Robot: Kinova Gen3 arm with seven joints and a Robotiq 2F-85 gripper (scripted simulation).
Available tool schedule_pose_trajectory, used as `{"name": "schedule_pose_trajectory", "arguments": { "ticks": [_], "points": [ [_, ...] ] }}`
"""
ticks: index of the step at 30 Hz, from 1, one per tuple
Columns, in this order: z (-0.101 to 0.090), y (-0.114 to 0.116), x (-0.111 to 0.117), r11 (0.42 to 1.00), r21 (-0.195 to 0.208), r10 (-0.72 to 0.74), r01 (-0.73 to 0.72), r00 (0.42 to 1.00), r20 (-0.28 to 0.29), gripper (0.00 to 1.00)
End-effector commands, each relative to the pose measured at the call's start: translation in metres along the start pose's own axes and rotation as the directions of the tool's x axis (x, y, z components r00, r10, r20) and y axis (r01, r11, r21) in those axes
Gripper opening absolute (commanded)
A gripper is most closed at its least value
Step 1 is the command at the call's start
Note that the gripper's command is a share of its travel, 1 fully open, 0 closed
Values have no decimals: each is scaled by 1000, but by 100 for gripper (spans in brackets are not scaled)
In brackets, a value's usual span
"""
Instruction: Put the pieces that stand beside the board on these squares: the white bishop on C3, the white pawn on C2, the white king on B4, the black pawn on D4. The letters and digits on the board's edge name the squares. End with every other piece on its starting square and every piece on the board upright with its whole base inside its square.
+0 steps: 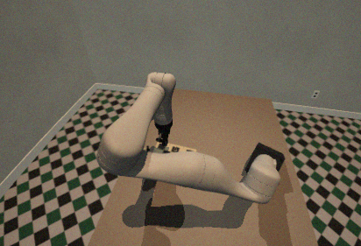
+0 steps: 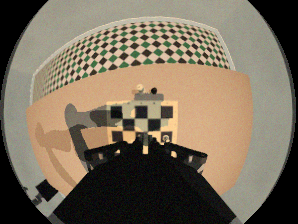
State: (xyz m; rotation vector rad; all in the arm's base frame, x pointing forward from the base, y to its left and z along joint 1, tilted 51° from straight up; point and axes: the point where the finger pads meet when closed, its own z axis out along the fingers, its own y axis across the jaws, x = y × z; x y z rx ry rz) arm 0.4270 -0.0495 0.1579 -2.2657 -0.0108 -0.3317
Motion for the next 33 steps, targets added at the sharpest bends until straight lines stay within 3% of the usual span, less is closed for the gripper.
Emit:
{"name": "schedule_pose_trajectory", "arguments": {
  "ticks": [1, 17, 26, 33],
  "points": [
    [-4, -15, 6, 999, -5, -32, 32, 999, -10, 0],
    [1, -15, 6, 999, -5, -32, 32, 999, -10, 0],
    [23, -15, 7, 999, -5, -32, 32, 999, -10, 0],
    [58, -15, 7, 999, -5, -32, 32, 999, -10, 0]
  ]
}}
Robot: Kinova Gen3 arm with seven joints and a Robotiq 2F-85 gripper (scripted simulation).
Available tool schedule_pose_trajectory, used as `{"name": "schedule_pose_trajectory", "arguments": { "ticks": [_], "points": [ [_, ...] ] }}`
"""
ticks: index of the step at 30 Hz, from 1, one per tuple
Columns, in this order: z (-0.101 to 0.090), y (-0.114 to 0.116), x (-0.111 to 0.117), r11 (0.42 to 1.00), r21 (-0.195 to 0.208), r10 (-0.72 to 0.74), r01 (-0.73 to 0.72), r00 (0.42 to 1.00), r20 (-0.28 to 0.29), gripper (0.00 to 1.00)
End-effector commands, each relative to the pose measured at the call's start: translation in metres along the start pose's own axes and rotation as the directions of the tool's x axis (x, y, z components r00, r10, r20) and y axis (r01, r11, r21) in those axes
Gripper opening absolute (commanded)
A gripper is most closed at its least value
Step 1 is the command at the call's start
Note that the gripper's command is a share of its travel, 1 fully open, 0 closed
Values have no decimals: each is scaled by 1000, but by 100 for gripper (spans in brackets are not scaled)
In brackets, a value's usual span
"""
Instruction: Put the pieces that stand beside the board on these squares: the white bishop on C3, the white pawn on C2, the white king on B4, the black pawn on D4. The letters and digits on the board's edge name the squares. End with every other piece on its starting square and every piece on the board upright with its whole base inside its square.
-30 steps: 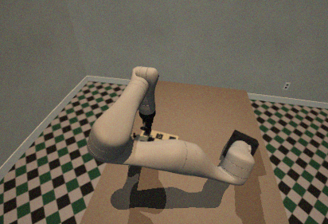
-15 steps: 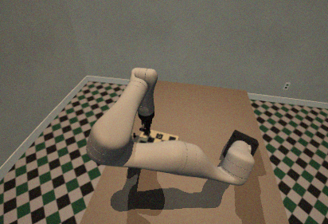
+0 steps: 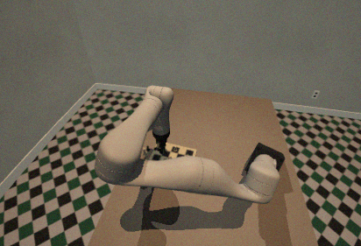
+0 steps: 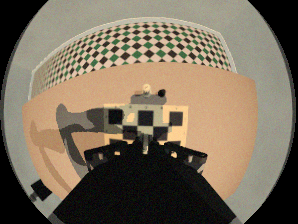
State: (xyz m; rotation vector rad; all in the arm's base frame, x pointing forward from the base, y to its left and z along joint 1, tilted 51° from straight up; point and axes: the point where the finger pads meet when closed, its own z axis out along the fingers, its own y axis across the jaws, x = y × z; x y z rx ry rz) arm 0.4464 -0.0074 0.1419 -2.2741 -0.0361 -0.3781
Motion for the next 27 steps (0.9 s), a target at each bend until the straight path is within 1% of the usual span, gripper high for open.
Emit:
{"name": "schedule_pose_trajectory", "arguments": {
  "ticks": [1, 5, 8, 15, 27],
  "points": [
    [17, -2, -4, 1000, 6, 3, -3, 1000, 14, 0],
    [33, -2, -4, 1000, 6, 3, -3, 1000, 14, 0],
    [41, -2, -4, 1000, 6, 3, -3, 1000, 14, 0],
    [46, -2, -4, 1000, 6, 3, -3, 1000, 14, 0],
    [46, -2, -4, 1000, 6, 3, -3, 1000, 14, 0]
  ]
}}
